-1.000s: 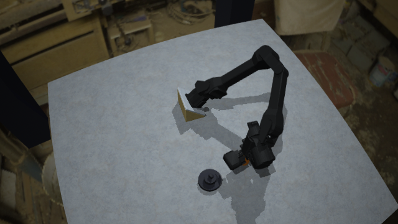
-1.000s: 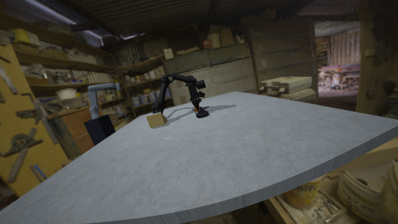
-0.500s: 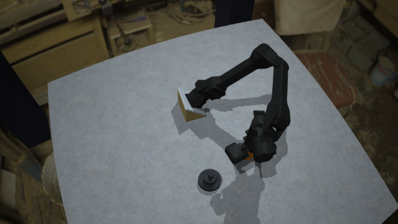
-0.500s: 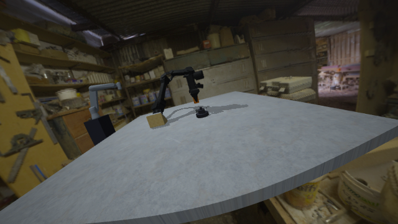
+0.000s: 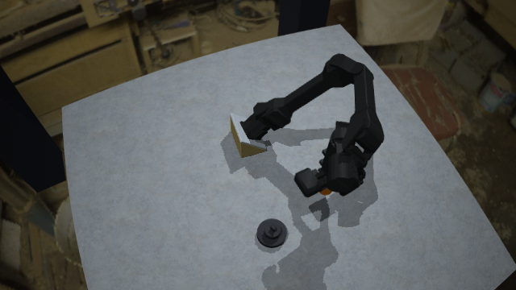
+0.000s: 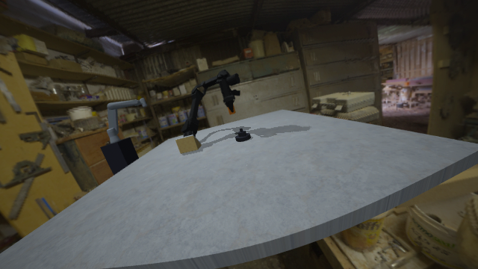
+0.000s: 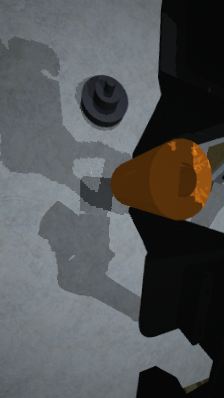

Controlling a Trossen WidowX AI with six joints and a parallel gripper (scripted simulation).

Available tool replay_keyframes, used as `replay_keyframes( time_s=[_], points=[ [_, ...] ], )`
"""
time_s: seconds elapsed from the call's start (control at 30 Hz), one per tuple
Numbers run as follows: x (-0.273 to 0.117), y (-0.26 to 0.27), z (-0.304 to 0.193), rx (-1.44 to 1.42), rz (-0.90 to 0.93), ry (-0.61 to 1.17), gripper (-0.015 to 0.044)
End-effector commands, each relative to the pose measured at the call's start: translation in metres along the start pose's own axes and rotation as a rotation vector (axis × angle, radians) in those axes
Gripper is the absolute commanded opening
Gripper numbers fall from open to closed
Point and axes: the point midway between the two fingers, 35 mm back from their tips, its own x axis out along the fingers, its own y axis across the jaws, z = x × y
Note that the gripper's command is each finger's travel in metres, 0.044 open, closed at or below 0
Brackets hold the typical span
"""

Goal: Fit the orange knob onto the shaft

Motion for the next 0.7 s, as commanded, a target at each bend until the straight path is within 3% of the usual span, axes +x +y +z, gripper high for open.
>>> replay_keyframes(
  time_s=[0.0, 0.67],
  points=[
    [-0.002, -0.006, 0.002, -0.006, -0.004, 0.003, 0.0000],
    [0.017, -0.067, 0.012, -0.016, -0.004, 0.021, 0.0000]
  ],
)
